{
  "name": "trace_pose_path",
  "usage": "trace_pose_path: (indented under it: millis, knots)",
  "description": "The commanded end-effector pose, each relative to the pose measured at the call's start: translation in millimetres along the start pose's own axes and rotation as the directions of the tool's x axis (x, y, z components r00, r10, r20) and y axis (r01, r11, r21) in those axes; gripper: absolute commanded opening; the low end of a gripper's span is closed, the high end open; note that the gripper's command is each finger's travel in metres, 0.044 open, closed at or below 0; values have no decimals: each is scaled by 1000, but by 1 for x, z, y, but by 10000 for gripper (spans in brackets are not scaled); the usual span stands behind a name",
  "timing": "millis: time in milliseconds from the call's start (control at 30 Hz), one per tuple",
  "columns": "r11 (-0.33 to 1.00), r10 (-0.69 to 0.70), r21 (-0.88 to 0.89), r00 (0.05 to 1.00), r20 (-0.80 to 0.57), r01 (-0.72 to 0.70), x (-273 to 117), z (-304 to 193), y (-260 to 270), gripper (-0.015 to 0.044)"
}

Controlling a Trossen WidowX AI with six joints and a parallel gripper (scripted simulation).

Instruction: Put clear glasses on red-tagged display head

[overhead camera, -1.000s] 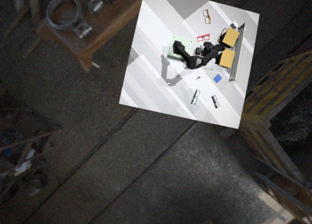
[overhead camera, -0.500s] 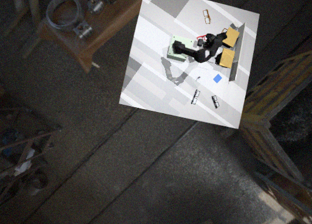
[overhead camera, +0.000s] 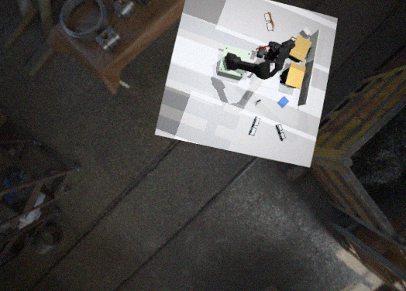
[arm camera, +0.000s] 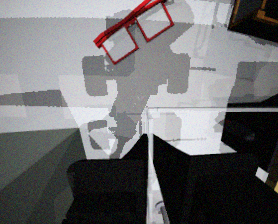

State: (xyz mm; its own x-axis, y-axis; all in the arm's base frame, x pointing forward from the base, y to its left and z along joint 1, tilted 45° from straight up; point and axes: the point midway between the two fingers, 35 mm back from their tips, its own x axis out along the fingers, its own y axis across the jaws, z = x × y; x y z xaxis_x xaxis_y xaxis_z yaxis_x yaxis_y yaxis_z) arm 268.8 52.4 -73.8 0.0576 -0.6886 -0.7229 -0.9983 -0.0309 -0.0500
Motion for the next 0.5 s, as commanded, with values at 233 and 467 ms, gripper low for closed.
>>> trace_pose_path:
  millis: [233, 467]
  knots:
    - [1000, 0, -11, 1000, -14, 0, 13, 1, 1, 0]
    - [1000, 0, -11, 1000, -14, 0, 21, 2, 1, 0]
